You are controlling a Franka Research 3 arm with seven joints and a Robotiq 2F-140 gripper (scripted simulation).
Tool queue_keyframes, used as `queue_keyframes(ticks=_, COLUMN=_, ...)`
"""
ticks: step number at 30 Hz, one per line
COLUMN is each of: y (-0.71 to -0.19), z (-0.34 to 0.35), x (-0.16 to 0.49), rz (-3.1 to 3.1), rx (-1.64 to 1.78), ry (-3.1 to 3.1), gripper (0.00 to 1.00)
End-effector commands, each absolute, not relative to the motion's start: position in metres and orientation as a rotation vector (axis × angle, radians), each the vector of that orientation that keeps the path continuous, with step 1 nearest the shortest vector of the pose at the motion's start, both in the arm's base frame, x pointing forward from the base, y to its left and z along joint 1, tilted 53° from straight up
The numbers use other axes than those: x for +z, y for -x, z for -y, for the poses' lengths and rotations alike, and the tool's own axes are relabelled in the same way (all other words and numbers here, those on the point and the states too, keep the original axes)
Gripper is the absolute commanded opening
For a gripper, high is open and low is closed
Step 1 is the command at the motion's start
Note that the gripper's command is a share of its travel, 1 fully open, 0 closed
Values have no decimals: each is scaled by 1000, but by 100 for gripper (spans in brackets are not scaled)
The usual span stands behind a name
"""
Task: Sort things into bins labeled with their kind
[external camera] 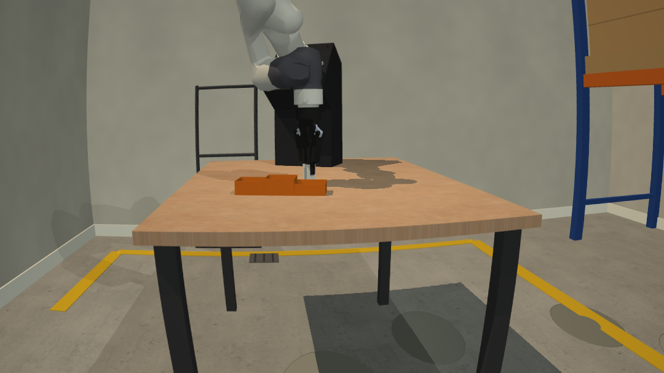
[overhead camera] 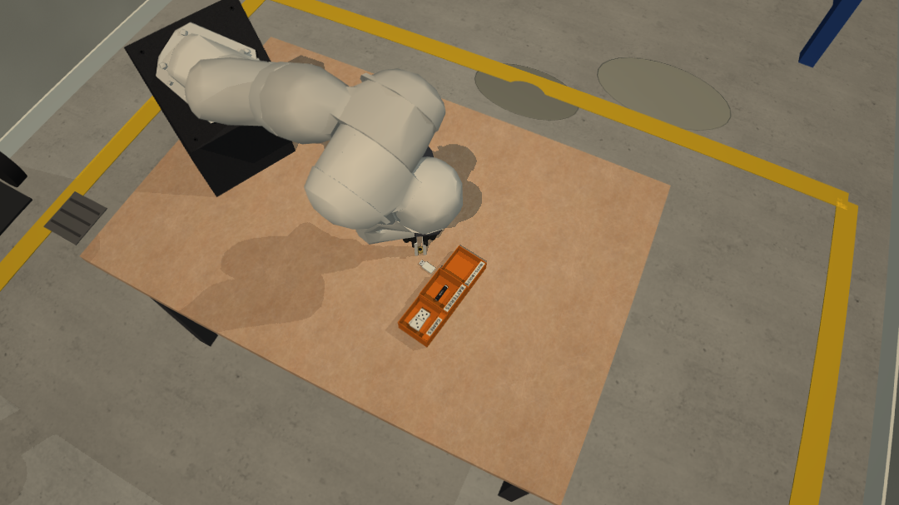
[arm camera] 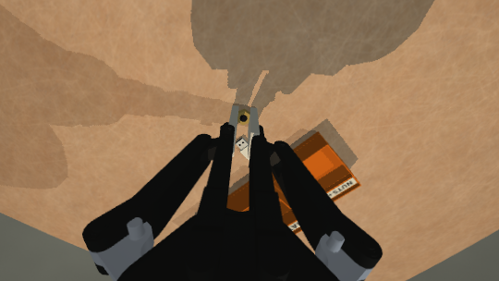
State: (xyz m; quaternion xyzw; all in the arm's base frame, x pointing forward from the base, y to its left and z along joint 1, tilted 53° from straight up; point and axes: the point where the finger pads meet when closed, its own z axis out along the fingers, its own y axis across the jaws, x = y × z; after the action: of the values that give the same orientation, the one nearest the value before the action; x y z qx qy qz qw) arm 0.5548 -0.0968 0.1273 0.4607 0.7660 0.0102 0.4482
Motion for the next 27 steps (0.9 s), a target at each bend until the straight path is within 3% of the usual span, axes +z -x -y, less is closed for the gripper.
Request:
queue_keyframes(ticks=1, y=-555, z=99, x=128, rz=-1895, rx=20, ry=-1134, gripper=7)
queue_keyframes(ticks=27, y=-516, z=76, x=161, rz=-1895, rx=20, ry=-1134, gripper=7)
